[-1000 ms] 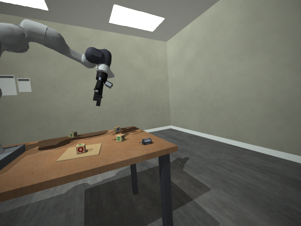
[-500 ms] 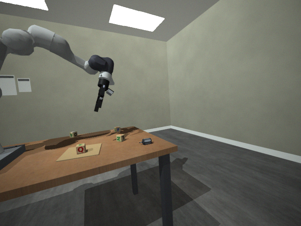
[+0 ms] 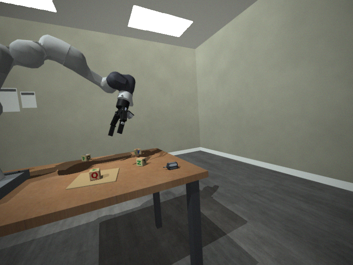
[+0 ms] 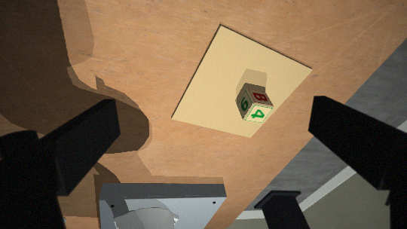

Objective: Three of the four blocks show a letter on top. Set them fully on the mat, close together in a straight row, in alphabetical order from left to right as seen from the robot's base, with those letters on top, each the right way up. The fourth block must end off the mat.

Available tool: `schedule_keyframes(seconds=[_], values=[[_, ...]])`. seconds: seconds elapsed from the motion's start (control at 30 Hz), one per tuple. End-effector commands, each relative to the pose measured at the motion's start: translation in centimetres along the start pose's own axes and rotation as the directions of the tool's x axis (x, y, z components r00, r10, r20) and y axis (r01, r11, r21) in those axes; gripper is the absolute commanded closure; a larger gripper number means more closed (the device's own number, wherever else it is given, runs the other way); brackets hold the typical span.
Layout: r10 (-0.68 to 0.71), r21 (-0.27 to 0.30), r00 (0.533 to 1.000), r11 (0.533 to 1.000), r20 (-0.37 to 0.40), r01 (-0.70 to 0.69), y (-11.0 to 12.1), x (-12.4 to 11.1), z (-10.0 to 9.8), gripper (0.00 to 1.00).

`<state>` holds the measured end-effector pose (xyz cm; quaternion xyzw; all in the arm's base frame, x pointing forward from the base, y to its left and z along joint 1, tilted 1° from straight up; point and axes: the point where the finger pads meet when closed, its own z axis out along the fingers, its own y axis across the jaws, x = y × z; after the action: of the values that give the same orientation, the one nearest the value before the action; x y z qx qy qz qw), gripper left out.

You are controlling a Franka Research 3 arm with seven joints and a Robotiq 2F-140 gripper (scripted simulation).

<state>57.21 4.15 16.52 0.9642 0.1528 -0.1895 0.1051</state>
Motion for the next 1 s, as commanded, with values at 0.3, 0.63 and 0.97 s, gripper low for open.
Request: schedule_keyframes(seconds=[0.3,0.63,0.97], values=[[-0.275,0.008,0.962,0.962,-0.002,0.275,-1.0,1.8,1.9,0.0],[-0.411,0.021,0.912,0.911,-0.017,0.411,-2.0,3.0,3.0,0.0],[-0.538,0.033,0.841,0.841,-0.048,0.54,-2.8,4.2,3.7,0.0]])
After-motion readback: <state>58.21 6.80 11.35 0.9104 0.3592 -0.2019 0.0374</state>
